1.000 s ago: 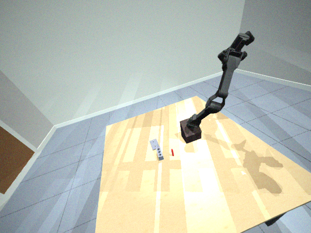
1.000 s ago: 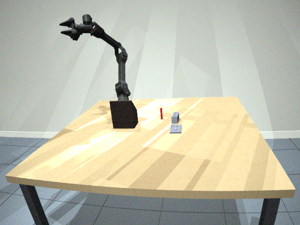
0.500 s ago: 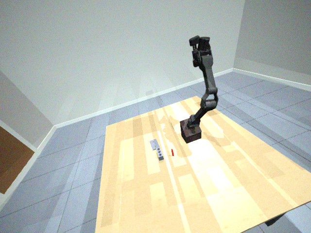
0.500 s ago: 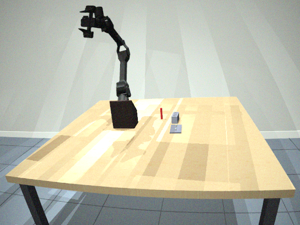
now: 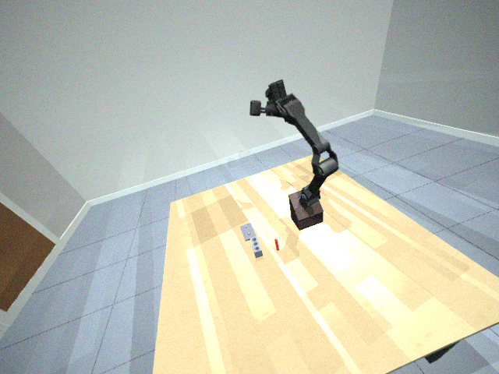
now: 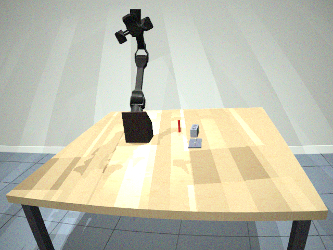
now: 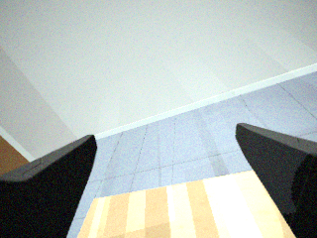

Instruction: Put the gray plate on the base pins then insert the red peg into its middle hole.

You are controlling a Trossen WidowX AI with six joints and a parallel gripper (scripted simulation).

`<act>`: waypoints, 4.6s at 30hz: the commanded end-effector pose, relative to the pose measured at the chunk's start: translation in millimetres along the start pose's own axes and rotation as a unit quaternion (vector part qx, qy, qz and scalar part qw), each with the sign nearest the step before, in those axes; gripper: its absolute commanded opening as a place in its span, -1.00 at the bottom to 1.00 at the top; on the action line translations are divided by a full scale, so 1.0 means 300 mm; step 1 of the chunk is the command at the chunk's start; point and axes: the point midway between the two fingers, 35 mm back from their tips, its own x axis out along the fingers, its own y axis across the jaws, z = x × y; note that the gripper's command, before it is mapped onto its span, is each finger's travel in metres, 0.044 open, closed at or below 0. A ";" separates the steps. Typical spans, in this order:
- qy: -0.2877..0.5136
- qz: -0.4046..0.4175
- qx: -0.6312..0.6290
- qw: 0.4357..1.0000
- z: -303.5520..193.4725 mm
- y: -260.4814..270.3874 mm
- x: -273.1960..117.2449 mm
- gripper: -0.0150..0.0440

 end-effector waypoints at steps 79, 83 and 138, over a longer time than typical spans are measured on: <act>0.197 0.632 -0.749 -0.031 -2.098 0.250 -0.434 1.00; 0.197 0.632 -0.749 -0.031 -2.118 0.243 -0.431 1.00; 0.201 0.627 -0.752 -0.033 -2.162 0.229 -0.424 -0.49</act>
